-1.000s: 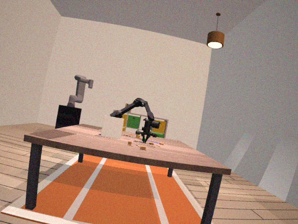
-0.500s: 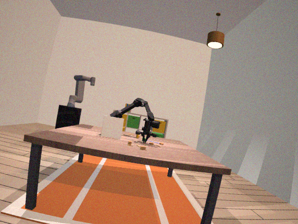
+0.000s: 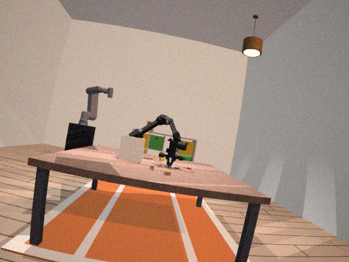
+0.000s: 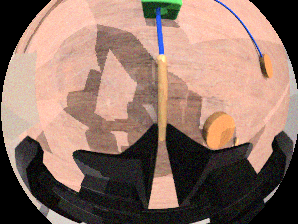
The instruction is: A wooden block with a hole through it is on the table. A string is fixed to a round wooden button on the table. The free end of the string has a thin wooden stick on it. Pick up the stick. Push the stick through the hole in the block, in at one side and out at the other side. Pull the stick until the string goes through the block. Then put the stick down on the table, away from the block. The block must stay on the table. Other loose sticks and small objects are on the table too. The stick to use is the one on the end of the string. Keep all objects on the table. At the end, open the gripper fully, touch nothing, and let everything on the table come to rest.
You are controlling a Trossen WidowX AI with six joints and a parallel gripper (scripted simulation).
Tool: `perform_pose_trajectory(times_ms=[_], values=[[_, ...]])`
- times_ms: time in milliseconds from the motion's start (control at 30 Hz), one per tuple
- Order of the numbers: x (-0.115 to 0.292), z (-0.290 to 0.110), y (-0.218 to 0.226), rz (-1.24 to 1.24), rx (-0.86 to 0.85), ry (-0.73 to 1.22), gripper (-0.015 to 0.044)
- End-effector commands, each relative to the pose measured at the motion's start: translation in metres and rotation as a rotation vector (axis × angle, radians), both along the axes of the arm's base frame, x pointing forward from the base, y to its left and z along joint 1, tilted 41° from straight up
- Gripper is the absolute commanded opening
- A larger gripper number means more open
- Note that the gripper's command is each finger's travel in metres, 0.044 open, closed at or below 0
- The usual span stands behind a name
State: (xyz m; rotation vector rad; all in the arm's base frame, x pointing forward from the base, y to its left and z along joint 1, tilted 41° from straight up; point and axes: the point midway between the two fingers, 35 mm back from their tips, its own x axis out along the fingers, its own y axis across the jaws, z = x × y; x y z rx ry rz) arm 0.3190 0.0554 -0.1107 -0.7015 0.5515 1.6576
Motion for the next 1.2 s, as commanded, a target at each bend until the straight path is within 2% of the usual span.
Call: perform_pose_trajectory(times_ms=[0,767,1033,1167], values=[[0.001,-0.003,0.000,0.009,-0.008,-0.007,0.0000],[0.001,-0.003,0.000,0.009,-0.008,-0.007,0.0000],[0.002,0.007,-0.007,0.000,-0.001,-0.001,0.0210],[0.010,0.053,-0.045,-0.002,-0.001,-0.006,0.0210]])
